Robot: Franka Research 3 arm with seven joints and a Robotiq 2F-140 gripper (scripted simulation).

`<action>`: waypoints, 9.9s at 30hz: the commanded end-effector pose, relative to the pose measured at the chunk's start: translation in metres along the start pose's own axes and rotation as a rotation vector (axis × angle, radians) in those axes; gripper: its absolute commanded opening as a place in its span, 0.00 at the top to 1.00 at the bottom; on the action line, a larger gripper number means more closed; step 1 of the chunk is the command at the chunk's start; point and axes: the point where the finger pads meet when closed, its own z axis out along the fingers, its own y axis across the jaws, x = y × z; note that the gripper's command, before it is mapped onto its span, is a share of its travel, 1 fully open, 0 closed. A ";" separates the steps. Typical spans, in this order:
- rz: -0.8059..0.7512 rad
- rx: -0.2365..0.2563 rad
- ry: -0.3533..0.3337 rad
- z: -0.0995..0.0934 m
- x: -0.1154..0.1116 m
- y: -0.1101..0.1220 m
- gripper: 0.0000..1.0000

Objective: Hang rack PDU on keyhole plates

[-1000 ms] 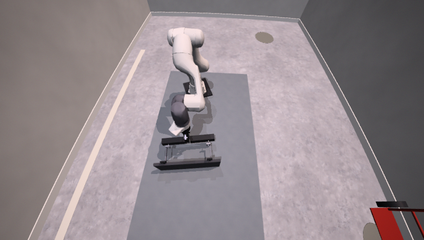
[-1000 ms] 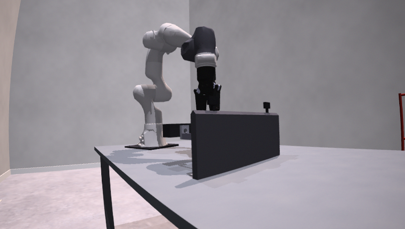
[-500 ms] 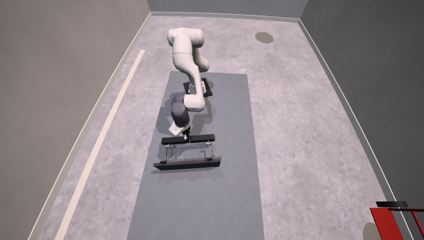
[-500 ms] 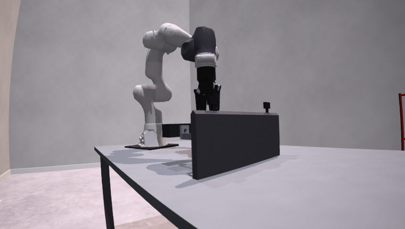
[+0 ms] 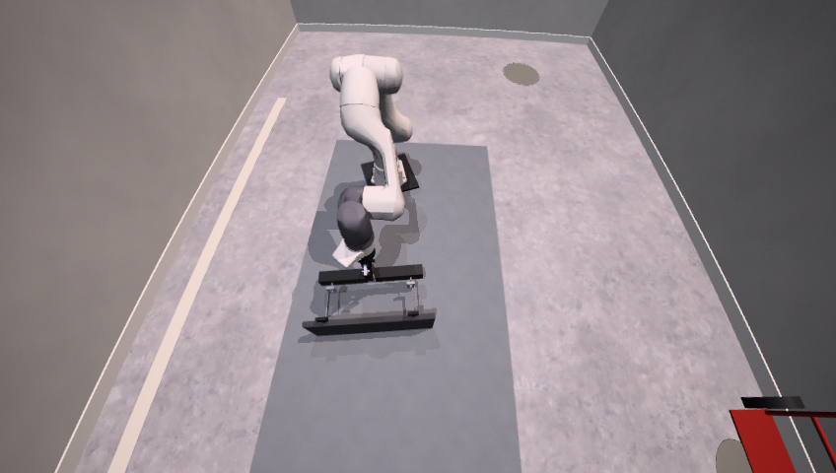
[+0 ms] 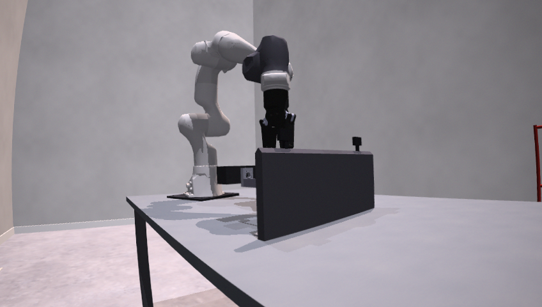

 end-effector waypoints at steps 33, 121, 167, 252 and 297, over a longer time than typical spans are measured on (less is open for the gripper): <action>0.017 0.003 0.004 -0.002 0.003 -0.002 1.00; 0.016 0.003 0.004 0.001 0.003 -0.023 1.00; 0.016 0.003 0.004 0.014 0.003 -0.023 1.00; 0.016 0.003 0.004 -0.050 0.002 0.004 0.00; 0.016 0.003 0.004 -0.051 0.001 0.107 0.00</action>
